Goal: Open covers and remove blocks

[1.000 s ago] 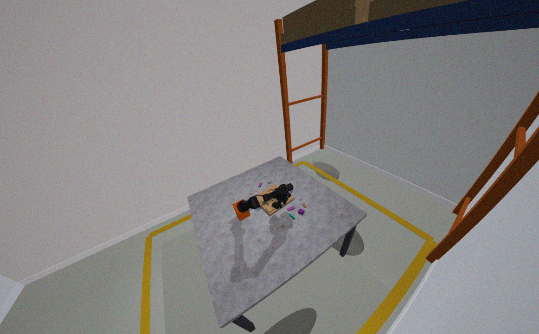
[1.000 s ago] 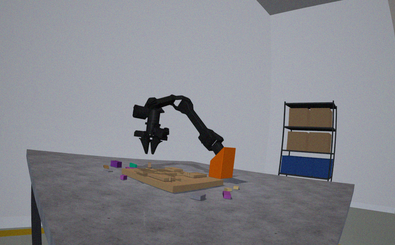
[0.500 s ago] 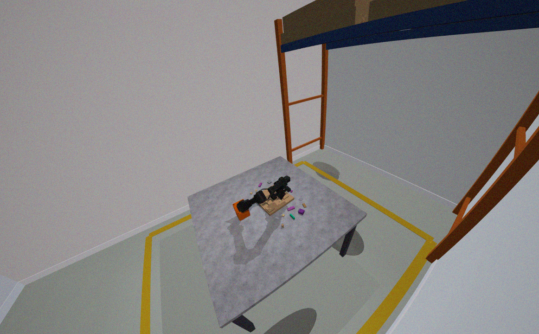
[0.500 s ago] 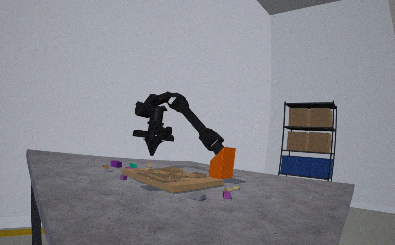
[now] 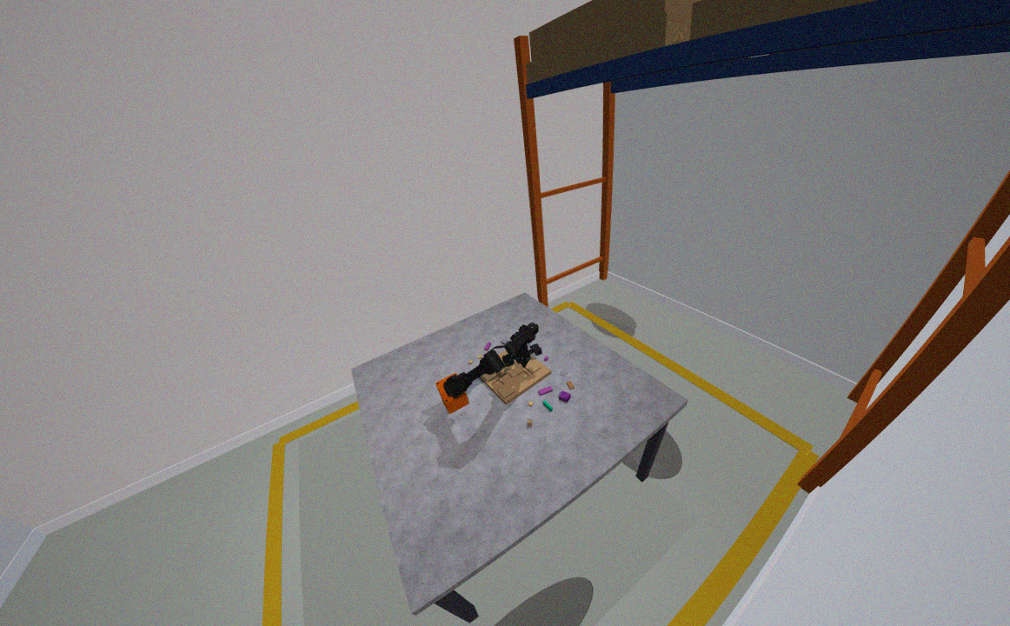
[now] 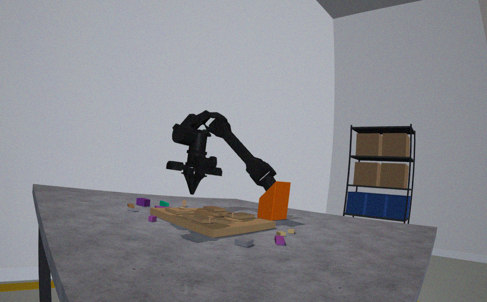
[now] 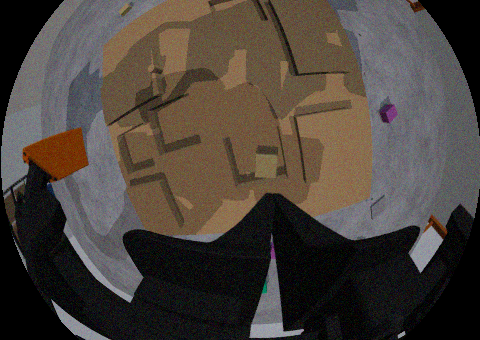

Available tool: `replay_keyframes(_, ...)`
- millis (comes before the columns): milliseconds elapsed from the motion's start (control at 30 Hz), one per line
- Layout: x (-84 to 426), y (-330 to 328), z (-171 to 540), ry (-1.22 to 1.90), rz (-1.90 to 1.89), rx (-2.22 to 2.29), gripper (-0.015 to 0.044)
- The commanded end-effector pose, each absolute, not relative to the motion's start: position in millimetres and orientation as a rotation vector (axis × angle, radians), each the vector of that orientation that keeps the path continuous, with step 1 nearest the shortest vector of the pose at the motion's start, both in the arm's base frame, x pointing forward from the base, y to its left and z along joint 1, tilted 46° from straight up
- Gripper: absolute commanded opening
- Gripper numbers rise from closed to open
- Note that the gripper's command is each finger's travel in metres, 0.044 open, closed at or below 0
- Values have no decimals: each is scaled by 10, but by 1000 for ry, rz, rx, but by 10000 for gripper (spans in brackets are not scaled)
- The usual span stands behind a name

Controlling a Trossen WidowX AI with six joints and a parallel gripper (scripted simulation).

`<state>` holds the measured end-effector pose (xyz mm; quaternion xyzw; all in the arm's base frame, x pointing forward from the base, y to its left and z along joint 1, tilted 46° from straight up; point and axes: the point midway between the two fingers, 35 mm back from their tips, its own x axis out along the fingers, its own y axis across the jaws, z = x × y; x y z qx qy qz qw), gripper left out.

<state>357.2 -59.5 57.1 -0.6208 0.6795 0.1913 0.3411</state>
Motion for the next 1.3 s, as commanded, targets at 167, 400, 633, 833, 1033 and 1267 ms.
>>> replay_keyframes(167,3564,-866,313,1777,495,-1605,0)
replay_keyframes(400,3564,-955,237,1778,493,-1606,0)
replay_keyframes(633,3565,-993,204,1778,493,-1607,0)
replay_keyframes(833,3566,-1038,165,1778,493,-1607,0)
replay_keyframes(1033,3566,-1049,155,1778,493,-1607,0)
replay_keyframes(1267,3566,-1049,155,1778,493,-1607,0)
